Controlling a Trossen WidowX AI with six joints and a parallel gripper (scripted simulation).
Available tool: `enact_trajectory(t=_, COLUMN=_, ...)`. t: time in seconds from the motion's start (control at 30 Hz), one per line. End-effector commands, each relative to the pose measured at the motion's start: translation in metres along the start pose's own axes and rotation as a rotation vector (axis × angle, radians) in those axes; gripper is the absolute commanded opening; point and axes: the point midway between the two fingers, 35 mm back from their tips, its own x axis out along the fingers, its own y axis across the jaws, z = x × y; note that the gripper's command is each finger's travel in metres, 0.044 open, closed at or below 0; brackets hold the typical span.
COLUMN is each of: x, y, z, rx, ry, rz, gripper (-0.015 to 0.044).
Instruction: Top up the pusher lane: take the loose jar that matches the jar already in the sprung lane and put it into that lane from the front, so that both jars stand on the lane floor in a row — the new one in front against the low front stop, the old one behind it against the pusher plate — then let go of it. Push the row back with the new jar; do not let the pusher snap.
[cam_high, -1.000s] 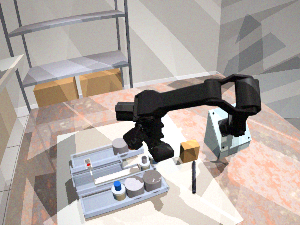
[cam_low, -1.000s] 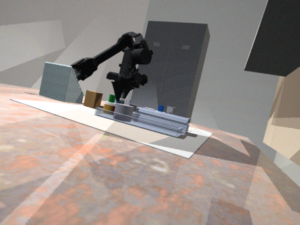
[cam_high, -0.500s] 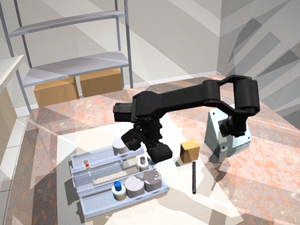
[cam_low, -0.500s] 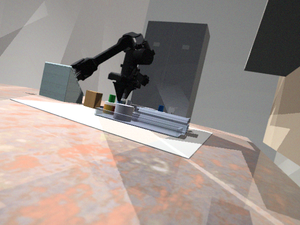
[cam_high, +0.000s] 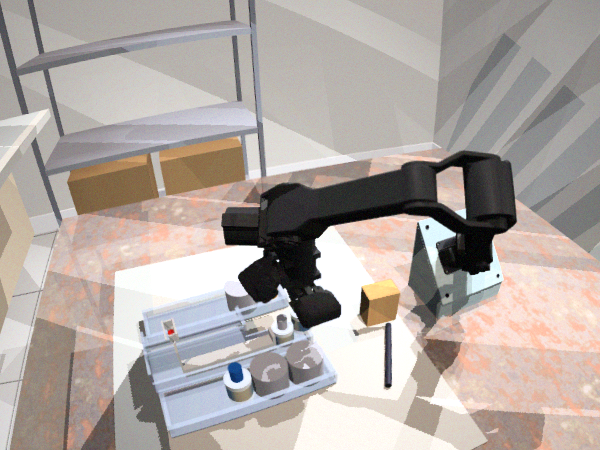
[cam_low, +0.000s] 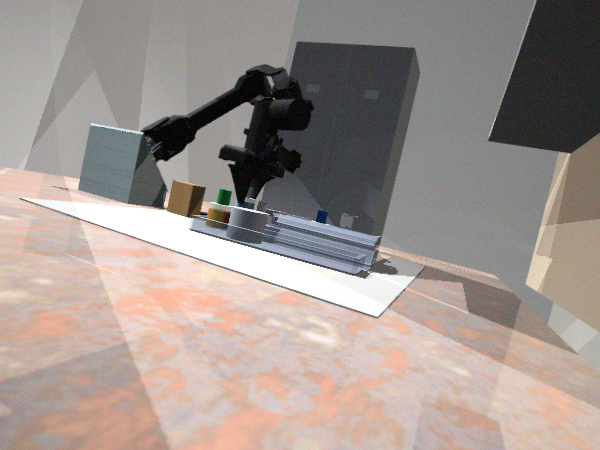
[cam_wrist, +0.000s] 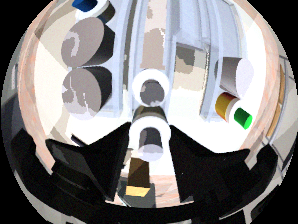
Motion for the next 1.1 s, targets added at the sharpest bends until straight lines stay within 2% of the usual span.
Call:
enact_trajectory(t=0.0, x=-0.003, y=0.003, z=0.01, rx=-0.014, ry=-0.022, rz=0.007, gripper=0.0)
enact_trajectory(t=1.07, x=-0.007, y=0.004, z=0.022, rx=-0.015, ry=-0.022, rz=0.007, gripper=0.0)
